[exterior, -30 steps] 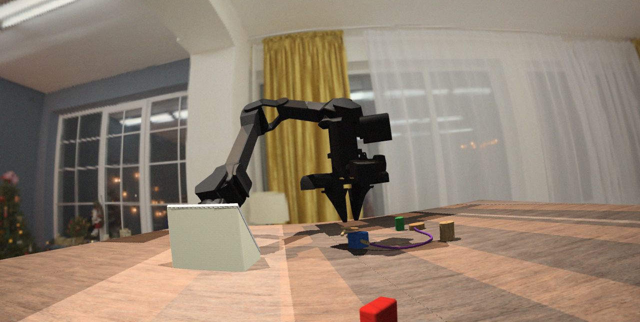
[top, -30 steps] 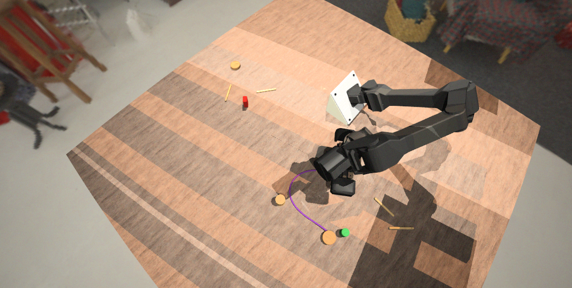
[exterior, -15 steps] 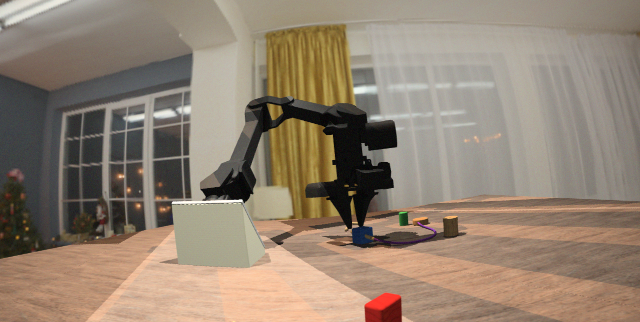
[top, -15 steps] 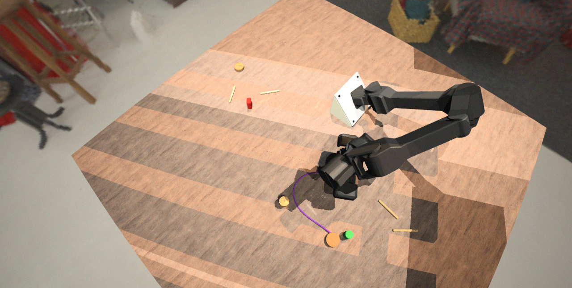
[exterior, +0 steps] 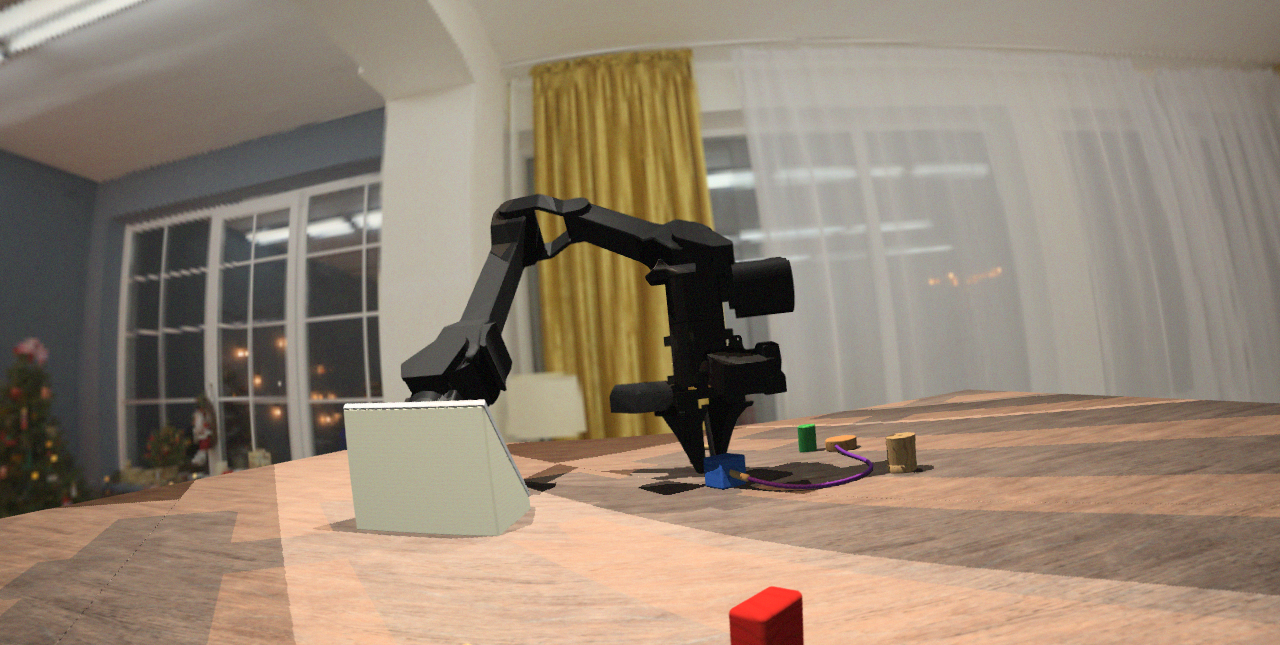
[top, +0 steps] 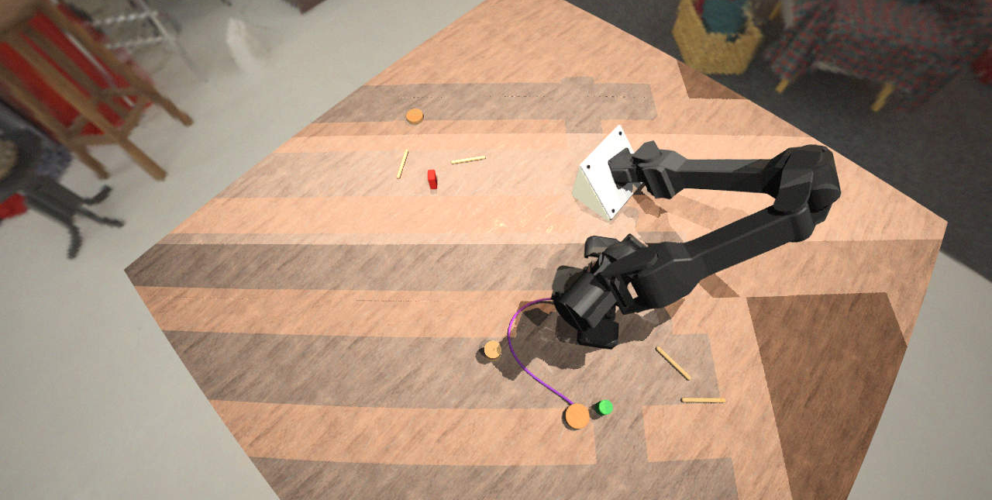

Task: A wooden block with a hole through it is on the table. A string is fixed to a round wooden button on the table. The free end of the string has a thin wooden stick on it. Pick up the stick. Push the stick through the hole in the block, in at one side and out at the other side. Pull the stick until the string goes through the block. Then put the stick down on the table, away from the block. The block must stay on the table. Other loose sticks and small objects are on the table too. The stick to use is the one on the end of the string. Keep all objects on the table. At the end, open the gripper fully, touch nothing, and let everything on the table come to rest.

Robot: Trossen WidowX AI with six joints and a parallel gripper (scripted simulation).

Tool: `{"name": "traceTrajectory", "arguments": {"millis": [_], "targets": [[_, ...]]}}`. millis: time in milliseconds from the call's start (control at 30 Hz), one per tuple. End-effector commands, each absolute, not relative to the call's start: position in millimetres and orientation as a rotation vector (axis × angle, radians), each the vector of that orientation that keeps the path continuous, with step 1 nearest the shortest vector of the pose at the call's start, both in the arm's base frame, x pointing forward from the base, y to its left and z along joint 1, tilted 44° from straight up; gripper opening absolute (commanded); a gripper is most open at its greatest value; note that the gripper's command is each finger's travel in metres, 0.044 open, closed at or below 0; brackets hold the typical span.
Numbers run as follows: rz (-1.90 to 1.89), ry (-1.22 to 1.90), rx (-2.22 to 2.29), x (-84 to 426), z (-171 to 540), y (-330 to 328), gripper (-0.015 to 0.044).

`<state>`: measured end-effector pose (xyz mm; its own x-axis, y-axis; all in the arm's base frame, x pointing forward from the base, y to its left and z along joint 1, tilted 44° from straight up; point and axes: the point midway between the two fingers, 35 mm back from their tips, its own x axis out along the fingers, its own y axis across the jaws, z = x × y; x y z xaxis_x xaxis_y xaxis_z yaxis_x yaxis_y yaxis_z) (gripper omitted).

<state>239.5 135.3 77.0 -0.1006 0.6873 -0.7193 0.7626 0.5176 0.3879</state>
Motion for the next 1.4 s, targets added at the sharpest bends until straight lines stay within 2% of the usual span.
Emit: {"name": "traceTrajectory", "arguments": {"millis": [0, 33, 1367], "targets": [[-0.100, 1.825, 1.205, 240, 77, 135, 0.0015], [-0.100, 1.825, 1.205, 240, 77, 135, 0.0000], [-0.153, 1.730, 1.172, 225, 87, 147, 0.0000]]}}
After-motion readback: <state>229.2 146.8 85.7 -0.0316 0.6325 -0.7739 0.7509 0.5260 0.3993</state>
